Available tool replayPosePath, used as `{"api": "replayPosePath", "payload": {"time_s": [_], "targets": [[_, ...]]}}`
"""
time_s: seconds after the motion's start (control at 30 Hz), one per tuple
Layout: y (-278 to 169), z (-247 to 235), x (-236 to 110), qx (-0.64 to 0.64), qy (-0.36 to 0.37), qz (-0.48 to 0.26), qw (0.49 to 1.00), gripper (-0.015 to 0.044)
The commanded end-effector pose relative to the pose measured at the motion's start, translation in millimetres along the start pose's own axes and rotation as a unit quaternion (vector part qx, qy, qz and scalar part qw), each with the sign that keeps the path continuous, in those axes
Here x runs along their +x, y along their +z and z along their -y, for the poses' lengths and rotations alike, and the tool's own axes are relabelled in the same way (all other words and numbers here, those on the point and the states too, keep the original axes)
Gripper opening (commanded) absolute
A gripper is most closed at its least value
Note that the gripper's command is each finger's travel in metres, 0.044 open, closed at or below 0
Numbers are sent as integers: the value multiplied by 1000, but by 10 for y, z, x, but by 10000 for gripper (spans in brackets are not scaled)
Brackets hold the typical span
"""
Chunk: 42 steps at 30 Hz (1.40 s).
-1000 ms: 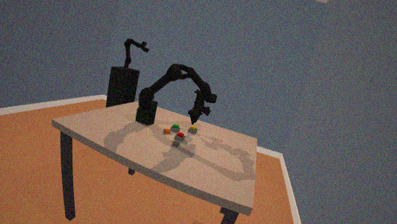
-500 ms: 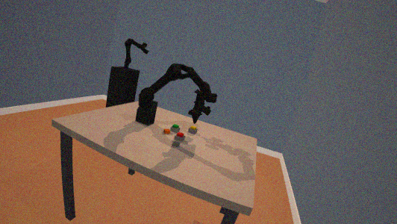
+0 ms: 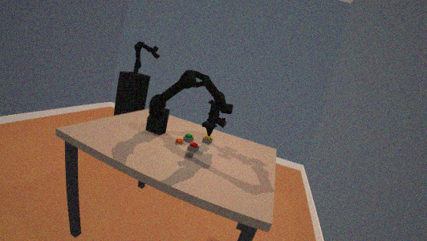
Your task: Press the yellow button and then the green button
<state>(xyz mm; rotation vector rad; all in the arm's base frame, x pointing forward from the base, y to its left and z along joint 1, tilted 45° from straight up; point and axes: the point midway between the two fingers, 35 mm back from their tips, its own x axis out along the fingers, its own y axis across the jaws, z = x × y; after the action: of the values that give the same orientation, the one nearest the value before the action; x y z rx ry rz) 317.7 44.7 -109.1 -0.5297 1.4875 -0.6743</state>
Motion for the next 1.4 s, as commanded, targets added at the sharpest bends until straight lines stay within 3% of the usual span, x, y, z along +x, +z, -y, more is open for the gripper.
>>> {"api": "replayPosePath", "payload": {"time_s": [0.0, 0.83, 0.97, 1.13, 1.27, 1.37], "targets": [[-27, 10, 91, -5, -4, -3, 1000, 20], [-28, 11, 115, -5, -4, -3, 1000, 20], [-24, 4, -188, -5, -3, -3, 1000, 20], [-24, 3, -238, -5, -3, -3, 1000, 20], [-16, -8, -729, -5, -2, -3, 1000, 20], [-23, -4, -832, -5, -2, -4, 1000, 20]]}}
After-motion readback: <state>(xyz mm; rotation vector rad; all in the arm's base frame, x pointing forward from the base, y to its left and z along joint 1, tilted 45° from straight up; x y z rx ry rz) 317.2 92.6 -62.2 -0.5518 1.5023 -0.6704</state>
